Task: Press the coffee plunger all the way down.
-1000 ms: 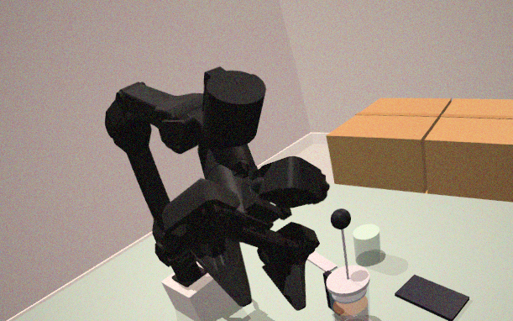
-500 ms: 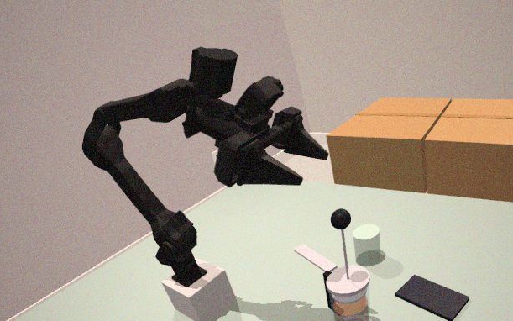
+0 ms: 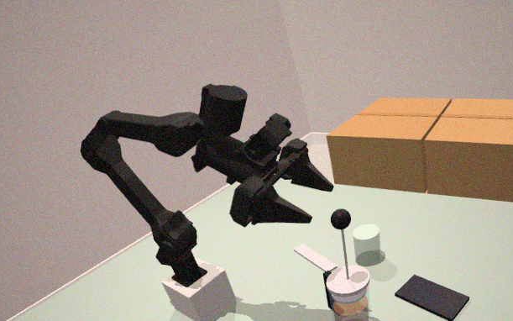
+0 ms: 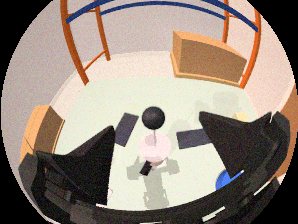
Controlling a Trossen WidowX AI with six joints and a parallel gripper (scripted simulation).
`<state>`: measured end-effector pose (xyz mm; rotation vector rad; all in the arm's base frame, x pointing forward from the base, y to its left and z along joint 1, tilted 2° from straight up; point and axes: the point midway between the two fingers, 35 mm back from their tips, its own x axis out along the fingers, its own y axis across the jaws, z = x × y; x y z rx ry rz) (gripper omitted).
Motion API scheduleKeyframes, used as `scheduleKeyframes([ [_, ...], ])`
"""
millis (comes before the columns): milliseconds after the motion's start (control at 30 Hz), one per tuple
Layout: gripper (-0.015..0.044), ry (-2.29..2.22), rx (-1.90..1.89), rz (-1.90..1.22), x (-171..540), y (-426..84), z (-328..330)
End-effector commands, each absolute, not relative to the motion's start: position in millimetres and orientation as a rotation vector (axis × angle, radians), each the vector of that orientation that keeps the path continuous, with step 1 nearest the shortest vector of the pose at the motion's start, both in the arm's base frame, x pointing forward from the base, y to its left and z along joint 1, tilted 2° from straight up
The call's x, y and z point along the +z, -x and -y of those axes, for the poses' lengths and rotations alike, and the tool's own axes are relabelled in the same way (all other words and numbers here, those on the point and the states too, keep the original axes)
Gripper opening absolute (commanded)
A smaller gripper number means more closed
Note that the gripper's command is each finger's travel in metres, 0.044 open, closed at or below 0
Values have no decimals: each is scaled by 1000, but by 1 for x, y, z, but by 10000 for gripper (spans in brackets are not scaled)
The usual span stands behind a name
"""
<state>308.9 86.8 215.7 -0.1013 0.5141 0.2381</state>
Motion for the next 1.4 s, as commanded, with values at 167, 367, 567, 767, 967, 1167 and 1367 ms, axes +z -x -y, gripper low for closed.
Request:
scheduleKeyframes([
  [167,440,97,243,-524,204,-318,-90],
  [367,440,97,244,-523,199,-326,-92],
  [567,440,97,244,-523,193,-334,-94],
  [767,414,97,244,-522,190,-339,-95],
  [967,256,97,244,-522,190,-339,-95],
  [1167,129,97,244,-522,190,-339,-95],
  [1367,129,97,244,-522,190,-339,-95],
])
